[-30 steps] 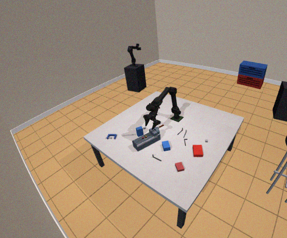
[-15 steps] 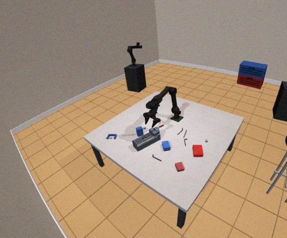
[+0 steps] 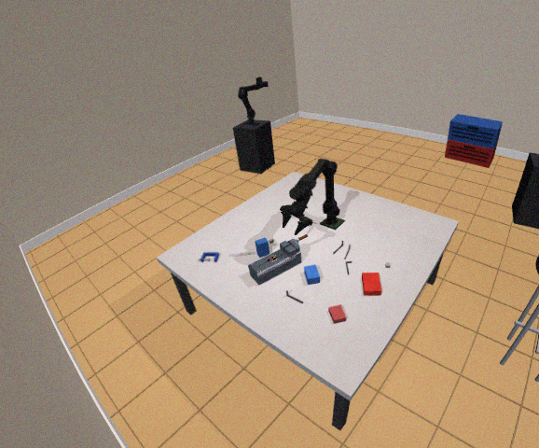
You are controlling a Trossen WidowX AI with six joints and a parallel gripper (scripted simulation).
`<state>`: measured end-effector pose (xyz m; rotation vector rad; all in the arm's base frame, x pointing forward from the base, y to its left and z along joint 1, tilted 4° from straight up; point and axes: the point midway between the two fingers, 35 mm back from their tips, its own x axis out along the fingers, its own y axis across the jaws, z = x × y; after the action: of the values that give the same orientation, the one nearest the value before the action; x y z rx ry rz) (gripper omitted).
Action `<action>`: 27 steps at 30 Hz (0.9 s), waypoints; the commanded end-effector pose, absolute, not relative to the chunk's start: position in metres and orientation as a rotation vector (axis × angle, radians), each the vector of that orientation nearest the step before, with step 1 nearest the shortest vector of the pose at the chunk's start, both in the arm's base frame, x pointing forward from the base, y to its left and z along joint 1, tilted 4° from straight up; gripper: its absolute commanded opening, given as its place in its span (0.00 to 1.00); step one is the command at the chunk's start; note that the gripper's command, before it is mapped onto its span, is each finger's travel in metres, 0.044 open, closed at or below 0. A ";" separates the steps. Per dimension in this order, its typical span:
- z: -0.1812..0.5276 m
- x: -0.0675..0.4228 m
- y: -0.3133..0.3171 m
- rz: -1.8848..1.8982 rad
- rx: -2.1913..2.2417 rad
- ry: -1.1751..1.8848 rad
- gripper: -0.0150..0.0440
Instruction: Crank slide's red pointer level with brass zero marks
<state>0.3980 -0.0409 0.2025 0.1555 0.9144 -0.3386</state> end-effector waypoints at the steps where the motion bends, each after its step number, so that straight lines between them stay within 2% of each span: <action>1: 0.204 0.380 -0.030 -0.371 0.150 0.883 1.00; 10: 0.200 0.341 -0.008 -0.429 0.137 0.807 1.00; 27: 0.159 0.339 -0.009 -0.430 0.137 0.806 1.00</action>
<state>0.3400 -0.0077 0.1625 0.1344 0.8111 -0.4251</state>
